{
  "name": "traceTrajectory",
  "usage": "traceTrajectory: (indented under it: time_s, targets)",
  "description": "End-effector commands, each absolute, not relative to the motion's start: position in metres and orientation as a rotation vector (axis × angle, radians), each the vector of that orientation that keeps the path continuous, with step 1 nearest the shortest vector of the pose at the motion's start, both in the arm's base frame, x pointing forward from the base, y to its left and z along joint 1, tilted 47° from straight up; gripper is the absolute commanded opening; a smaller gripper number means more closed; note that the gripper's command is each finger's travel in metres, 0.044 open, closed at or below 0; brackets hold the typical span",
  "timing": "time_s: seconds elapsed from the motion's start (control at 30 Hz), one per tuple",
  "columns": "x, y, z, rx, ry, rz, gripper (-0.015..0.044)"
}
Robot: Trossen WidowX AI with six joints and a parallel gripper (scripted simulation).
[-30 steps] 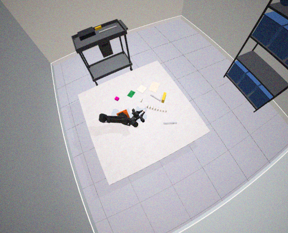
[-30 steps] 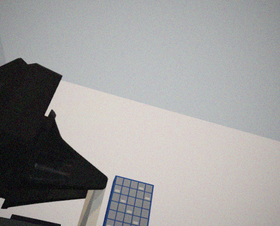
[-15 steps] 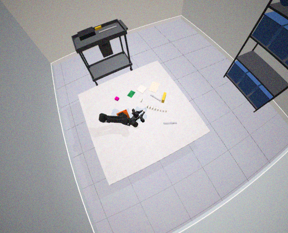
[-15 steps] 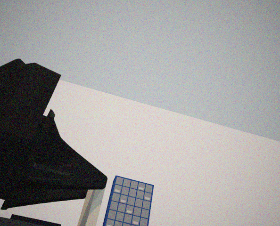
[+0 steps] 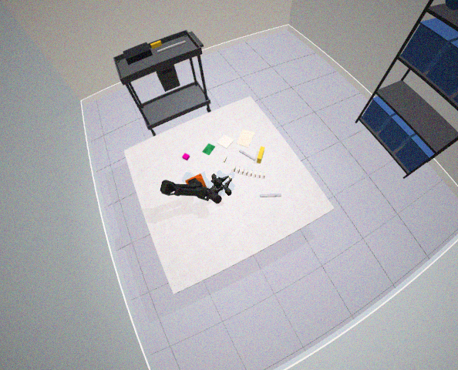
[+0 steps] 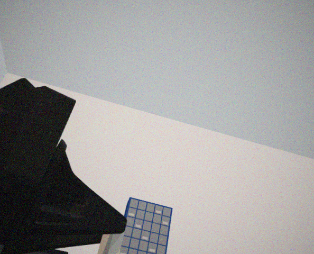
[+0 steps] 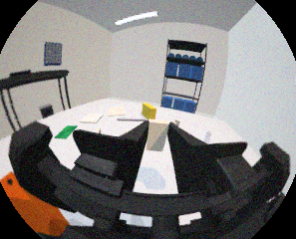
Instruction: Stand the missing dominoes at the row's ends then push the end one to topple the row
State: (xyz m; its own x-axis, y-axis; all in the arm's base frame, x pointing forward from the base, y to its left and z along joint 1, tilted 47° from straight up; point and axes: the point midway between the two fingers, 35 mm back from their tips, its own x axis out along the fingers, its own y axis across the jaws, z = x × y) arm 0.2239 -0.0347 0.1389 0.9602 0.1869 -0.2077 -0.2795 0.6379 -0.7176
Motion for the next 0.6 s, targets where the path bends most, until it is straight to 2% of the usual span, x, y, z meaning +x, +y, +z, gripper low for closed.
traceTrajectory:
  time_s: [0.0,0.57]
  targets:
    - [0.226,-0.039,0.132,-0.833,0.127,0.277,0.0107]
    - [0.23,-0.059,0.115,-0.831,0.143,0.282,0.0107]
